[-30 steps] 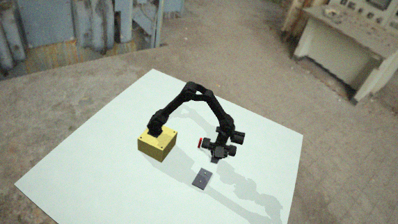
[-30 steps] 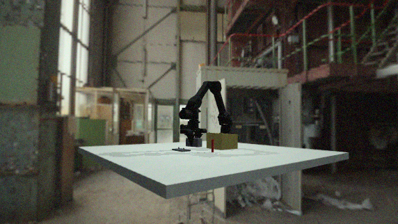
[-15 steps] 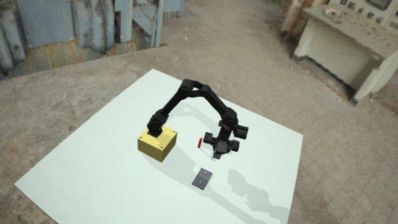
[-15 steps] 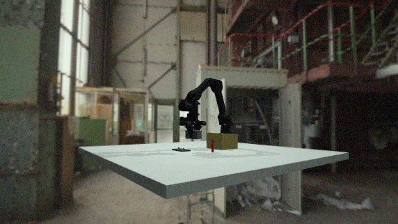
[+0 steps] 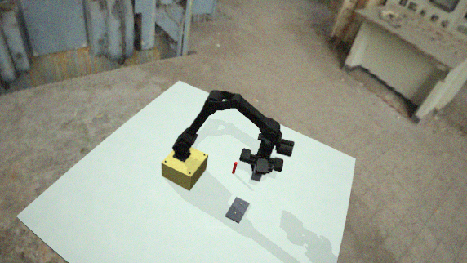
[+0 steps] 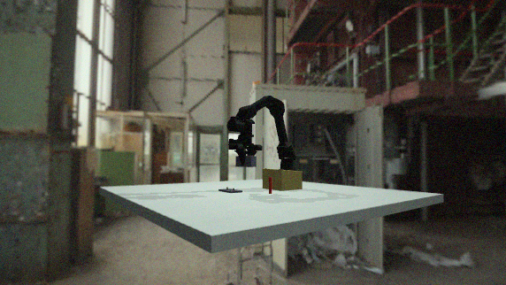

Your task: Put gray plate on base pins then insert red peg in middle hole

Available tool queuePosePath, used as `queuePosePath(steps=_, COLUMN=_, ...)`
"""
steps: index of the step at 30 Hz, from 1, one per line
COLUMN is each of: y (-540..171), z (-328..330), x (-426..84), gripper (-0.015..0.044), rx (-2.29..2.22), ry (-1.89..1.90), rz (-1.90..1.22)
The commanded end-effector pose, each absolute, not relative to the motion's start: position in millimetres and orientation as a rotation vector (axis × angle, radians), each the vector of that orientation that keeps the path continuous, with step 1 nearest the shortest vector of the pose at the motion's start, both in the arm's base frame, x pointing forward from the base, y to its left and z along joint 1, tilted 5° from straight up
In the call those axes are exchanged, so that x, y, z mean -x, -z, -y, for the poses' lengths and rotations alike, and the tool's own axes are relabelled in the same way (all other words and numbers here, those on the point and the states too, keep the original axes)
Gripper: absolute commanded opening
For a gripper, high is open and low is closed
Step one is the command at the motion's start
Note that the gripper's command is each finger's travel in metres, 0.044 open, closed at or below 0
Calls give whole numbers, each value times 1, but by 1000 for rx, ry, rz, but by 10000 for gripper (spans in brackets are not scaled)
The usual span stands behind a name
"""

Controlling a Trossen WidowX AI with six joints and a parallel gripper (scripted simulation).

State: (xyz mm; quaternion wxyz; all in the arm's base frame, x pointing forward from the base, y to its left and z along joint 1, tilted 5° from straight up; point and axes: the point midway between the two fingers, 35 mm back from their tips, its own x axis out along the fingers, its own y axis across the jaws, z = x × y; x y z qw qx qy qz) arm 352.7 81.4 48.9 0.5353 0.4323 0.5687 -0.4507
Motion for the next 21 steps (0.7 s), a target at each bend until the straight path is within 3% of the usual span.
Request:
queuePosePath(steps=1, y=-51, z=-80, x=-353, gripper=0, rx=-1030, ry=1069, rz=-1358)
queuePosePath(steps=21, y=-18, z=-23, x=-359, gripper=0, rx=-1093, ry=1140, rz=-1315)
